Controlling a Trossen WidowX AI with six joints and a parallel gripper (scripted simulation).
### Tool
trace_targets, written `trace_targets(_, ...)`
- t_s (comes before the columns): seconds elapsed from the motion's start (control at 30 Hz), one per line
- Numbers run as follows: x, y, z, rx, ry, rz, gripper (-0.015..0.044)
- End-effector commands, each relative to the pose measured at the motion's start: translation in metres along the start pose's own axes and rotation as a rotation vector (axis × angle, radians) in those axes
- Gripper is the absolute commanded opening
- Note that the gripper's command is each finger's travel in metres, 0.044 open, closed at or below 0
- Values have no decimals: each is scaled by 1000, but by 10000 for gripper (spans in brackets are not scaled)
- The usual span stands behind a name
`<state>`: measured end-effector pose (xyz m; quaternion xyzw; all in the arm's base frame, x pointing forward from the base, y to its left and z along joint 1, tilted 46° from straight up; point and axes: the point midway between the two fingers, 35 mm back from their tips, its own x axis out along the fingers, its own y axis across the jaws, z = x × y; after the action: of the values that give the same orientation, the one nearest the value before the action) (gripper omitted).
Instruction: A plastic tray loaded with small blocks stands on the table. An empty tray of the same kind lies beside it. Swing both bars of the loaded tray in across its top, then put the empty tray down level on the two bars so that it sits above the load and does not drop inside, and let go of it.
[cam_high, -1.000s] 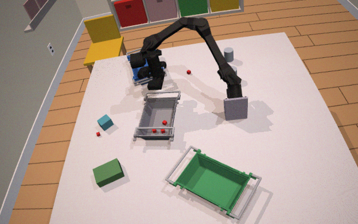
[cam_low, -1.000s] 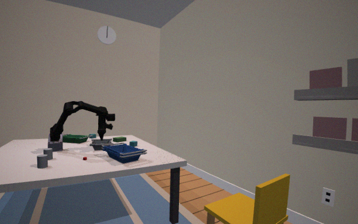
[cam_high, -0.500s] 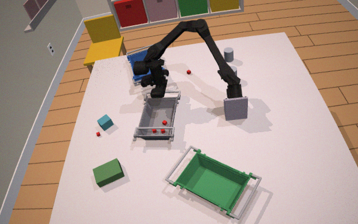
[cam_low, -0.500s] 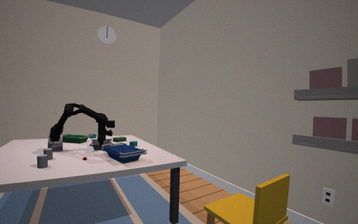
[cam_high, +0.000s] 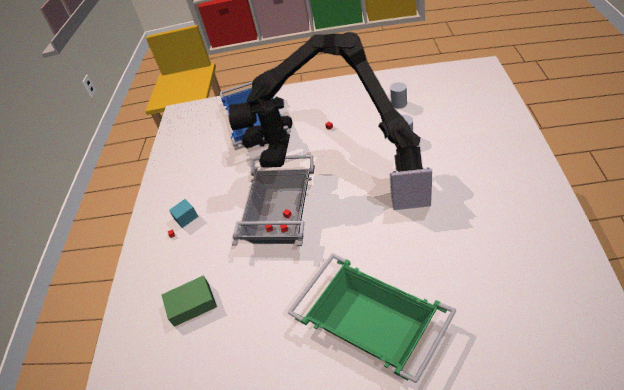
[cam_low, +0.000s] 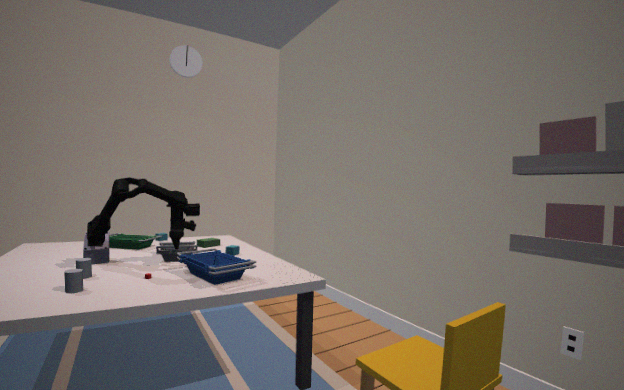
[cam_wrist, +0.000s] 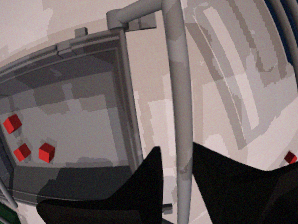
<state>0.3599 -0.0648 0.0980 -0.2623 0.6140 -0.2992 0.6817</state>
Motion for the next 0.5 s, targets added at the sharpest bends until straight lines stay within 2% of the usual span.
trace_targets(0.0, -4, 18, 1, -3, 0, 15, 89)
trace_targets(0.23, -2, 39, 1, -3, 0, 16, 89)
trace_targets(0.47, 16, 61, 1, -3, 0, 16, 89)
